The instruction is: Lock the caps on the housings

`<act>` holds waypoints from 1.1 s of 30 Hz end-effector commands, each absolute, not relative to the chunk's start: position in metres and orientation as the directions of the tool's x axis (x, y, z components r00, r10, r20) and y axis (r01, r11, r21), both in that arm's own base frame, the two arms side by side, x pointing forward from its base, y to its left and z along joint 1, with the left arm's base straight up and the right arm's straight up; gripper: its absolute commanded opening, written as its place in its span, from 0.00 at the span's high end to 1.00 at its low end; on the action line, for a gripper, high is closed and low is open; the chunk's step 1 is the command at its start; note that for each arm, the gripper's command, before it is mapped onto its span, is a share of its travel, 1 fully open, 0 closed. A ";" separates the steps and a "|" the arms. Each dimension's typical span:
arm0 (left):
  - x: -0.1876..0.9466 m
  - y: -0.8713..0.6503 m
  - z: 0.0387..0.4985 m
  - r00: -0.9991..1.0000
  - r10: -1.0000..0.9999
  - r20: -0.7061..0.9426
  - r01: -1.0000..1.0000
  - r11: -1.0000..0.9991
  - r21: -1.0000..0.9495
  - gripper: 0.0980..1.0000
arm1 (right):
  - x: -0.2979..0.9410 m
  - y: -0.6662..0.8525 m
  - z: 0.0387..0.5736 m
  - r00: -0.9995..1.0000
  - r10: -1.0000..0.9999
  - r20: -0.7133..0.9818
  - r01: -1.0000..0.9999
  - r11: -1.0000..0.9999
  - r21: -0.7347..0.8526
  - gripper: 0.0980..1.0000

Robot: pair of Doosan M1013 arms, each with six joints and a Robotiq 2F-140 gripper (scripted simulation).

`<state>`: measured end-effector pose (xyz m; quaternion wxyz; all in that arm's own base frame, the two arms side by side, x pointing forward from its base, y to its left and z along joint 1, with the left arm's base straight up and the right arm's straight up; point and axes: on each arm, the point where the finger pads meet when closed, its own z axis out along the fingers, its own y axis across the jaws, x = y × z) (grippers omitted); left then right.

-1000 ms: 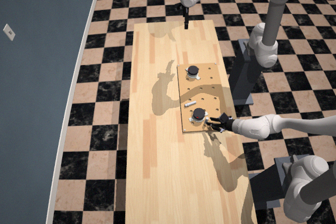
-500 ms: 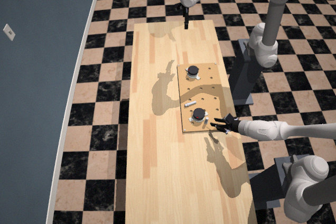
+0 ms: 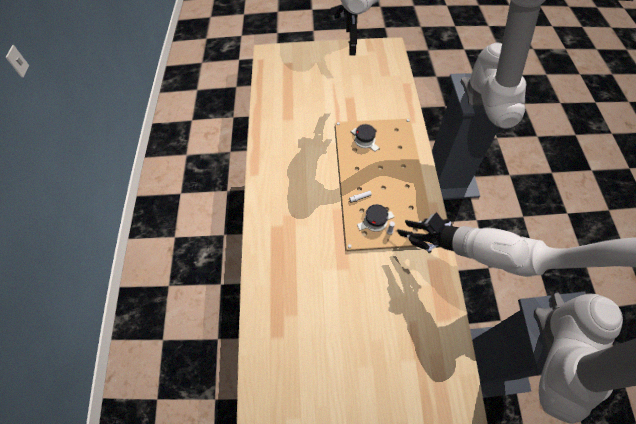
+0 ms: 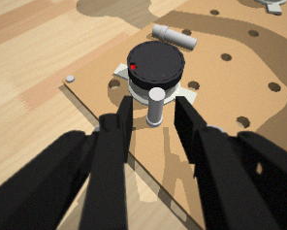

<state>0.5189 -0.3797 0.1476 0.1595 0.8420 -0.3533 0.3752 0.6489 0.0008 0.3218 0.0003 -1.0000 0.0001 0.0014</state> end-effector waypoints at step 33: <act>0.577 -0.425 0.235 0.504 -0.353 0.788 -0.759 -0.616 0.209 0.74 | 0.649 0.001 0.322 1.000 0.000 -0.002 0.000 -1.000 -0.001 0.00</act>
